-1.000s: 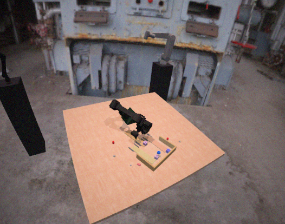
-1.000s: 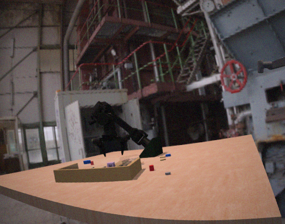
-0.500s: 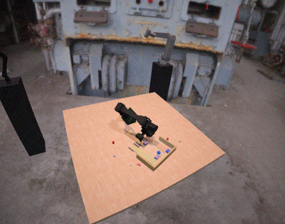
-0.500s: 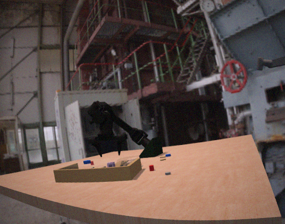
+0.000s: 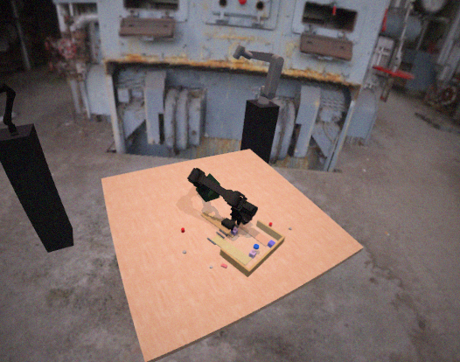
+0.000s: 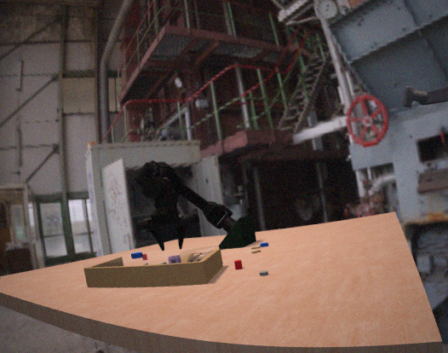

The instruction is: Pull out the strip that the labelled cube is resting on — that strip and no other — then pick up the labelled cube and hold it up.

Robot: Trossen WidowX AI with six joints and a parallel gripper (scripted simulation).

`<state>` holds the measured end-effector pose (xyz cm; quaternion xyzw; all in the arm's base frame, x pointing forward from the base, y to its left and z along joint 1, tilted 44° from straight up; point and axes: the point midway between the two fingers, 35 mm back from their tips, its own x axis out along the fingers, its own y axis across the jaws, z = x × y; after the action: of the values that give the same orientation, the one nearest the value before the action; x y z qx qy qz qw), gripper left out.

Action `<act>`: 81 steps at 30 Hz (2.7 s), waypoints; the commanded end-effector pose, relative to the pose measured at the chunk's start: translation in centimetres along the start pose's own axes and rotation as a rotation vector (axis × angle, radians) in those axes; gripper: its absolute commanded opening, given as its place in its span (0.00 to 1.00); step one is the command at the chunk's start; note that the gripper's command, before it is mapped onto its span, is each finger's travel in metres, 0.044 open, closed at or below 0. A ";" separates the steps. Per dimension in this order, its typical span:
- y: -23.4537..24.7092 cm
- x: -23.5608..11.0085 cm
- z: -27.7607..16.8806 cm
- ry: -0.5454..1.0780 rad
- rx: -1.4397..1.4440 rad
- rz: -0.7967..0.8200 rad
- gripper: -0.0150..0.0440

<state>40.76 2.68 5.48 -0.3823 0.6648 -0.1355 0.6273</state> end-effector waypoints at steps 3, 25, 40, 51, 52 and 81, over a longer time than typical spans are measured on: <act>0.2 1.2 -0.1 0.008 -0.013 -0.001 0.68; 0.2 4.5 -0.3 0.009 -0.013 -0.003 0.68; 0.1 4.3 -0.2 0.005 -0.002 0.000 0.44; 1.7 1.4 -3.5 0.008 -0.011 0.001 0.25; 1.9 1.1 -4.0 0.008 -0.012 0.001 0.25; 4.3 -3.3 -9.9 0.012 -0.017 0.001 0.25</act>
<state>29.62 3.79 5.55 -0.3916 0.6758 -0.1312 0.6105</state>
